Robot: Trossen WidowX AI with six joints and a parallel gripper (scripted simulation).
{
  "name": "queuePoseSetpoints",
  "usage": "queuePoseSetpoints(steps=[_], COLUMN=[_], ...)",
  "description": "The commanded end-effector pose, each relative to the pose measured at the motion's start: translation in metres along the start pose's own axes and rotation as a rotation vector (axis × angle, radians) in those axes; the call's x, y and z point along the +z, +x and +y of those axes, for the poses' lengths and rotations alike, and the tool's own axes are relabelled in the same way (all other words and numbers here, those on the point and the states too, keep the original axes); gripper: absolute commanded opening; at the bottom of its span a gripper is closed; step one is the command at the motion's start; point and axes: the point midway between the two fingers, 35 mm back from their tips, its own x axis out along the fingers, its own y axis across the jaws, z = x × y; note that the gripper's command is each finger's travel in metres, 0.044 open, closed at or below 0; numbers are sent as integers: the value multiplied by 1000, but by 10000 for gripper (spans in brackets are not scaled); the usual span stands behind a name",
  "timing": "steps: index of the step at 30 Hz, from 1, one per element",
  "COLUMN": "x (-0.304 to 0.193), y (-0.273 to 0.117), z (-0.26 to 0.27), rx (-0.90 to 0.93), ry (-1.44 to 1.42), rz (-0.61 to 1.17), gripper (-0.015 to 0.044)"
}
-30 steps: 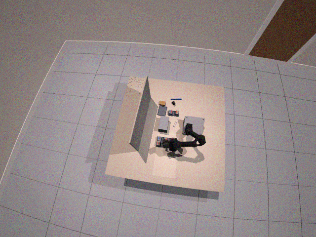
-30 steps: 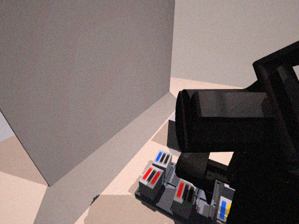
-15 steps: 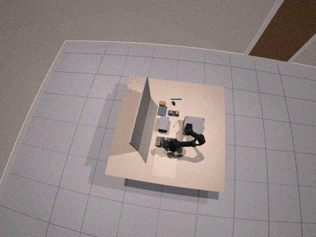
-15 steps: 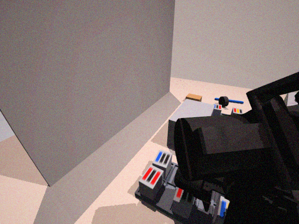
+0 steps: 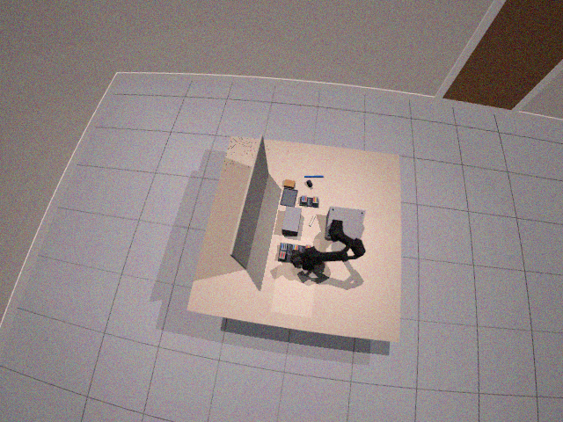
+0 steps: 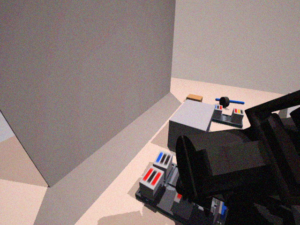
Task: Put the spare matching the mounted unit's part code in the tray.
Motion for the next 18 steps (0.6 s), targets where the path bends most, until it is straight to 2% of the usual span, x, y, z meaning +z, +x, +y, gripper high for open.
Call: queuePoseSetpoints(steps=[1, 2, 7, 14, 18], x=[-1, -1, 0, 0, 0], y=[1, 1, 0, 0, 0], z=[-1, -1, 0, 0, 0], rx=[-2, -2, 0, 0, 0], ry=[7, 7, 0, 0, 0], rz=[5, 5, 0, 0, 0], gripper=[300, 300, 169, 122, 17])
